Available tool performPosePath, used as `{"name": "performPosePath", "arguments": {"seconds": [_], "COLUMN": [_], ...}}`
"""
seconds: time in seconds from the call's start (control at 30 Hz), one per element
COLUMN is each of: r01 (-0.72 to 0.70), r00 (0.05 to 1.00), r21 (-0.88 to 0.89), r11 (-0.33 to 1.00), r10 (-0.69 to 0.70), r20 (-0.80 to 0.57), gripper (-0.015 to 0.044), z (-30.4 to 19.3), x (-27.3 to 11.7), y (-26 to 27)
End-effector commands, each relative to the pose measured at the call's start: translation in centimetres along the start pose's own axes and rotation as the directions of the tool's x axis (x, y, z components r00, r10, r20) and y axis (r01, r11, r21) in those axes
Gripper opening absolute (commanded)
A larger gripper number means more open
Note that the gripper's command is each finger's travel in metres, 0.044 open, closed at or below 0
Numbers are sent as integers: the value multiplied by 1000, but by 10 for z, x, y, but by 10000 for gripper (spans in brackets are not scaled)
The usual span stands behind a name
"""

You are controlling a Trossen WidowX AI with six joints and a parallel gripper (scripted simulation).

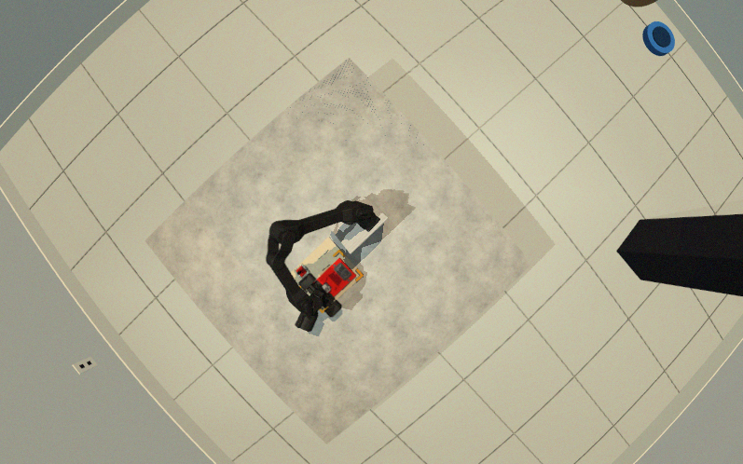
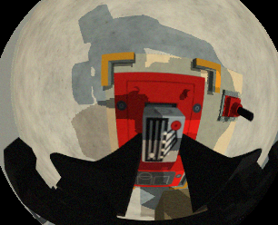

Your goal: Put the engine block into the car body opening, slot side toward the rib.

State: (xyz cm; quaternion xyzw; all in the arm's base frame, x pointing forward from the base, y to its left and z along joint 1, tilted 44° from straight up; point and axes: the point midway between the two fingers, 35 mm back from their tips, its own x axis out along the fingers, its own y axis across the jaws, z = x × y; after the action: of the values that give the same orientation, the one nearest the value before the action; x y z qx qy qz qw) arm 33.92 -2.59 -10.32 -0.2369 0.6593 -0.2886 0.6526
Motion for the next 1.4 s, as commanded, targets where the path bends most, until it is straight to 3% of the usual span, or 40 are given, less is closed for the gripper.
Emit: {"name": "performPosePath", "arguments": {"seconds": [0.0,1.37], "r01": [3,4], "r00": [1000,1000], "r21": [-4,-4], "r11": [1000,1000], "r10": [-3,-4], "r20": [-1,-1], "gripper": [160,160], "z": [0,0], "x": [2,10], "y": [-1,-1]}}
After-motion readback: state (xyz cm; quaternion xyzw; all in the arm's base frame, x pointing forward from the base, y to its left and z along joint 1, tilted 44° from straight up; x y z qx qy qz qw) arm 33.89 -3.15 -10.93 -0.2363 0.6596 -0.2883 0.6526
